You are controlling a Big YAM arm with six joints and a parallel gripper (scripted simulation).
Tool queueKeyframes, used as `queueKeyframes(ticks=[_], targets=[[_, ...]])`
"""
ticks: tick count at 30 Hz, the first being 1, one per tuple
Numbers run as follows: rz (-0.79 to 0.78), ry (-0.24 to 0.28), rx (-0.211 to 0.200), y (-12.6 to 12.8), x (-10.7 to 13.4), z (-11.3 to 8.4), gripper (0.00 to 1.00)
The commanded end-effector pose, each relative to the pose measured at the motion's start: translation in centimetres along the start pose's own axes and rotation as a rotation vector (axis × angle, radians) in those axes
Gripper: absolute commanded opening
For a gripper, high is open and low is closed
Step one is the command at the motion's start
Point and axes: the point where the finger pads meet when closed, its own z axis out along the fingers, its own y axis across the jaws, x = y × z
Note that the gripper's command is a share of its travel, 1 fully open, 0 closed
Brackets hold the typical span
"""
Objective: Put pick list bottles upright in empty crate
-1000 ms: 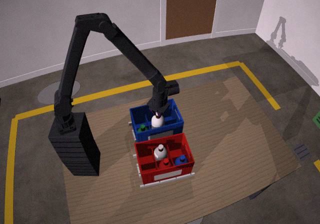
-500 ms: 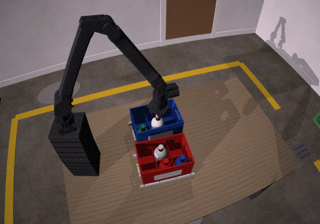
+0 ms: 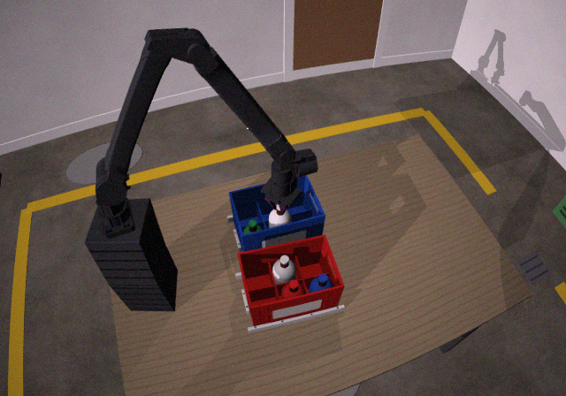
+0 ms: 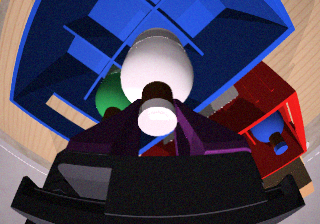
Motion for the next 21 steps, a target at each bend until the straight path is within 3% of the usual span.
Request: queueKeyframes(ticks=[1,4,7,10,12,15,17,18,21], targets=[[-0.009,-0.083,0.064,-2.1,-3.8,-2.7,0.0],[-0.008,-0.083,0.063,-2.1,-3.9,-2.4,0.0],[-0.005,-0.054,0.042,-1.6,-3.0,-0.4,0.0],[-0.008,-0.082,0.063,-2.1,-3.9,-1.8,0.0],[-0.008,-0.082,0.063,-2.1,-3.9,-1.6,0.0],[-0.007,-0.056,0.043,-1.6,-3.2,0.3,0.0],[-0.007,-0.056,0.043,-1.6,-3.2,0.3,0.0],[-0.006,-0.082,0.063,-2.3,-3.8,-1.2,0.0],[-0.005,-0.082,0.063,-2.2,-3.9,-0.9,0.0]])
